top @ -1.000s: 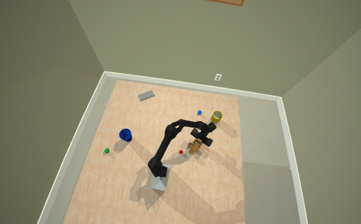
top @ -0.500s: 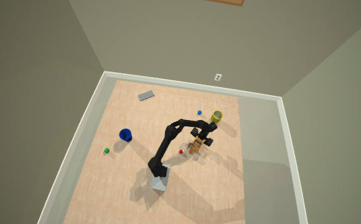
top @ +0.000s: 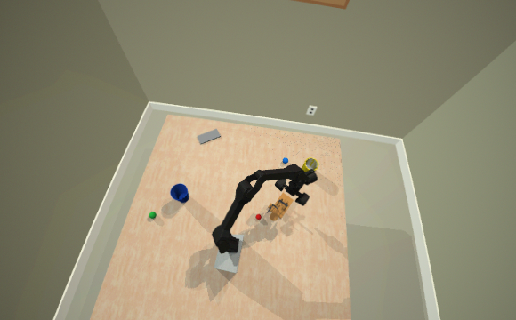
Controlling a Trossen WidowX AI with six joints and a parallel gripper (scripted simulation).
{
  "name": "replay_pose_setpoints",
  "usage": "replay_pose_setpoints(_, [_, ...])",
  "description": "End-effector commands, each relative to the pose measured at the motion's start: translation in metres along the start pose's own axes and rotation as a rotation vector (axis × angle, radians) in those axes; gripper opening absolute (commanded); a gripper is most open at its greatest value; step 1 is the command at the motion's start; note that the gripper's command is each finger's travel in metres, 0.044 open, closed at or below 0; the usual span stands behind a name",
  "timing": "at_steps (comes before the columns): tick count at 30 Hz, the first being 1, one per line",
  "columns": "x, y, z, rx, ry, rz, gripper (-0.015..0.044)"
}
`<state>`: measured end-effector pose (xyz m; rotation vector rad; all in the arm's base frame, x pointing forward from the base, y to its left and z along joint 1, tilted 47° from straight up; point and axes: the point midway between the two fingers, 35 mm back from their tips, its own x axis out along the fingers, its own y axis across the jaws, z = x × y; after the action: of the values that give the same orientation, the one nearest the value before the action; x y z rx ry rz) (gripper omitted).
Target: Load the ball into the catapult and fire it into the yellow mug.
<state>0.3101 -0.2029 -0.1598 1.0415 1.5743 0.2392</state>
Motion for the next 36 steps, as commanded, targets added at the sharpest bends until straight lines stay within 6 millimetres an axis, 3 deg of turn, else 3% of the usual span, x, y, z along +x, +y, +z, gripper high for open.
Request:
replay_pose_setpoints(1, [-0.043, -0.002, 0.002, -0.015, -0.05, -0.016, 0.044])
replay_pose_setpoints(2, [-0.043, -0.002, 0.002, -0.015, -0.05, -0.016, 0.044])
replay_pose_setpoints(3, [-0.019, -0.003, 0.0, -0.004, -0.023, -0.002, 0.0414])
replay_pose_setpoints(8, [-0.012, 0.002, -0.004, -0.146, -0.024, -0.007, 0.03])
replay_pose_setpoints(22, [0.006, 0.014, -0.025, -0.572, -0.036, -0.015, 0.03])
replay_pose_setpoints(36, [0.028, 0.038, -0.057, -0.929, -0.009, -0.035, 0.03])
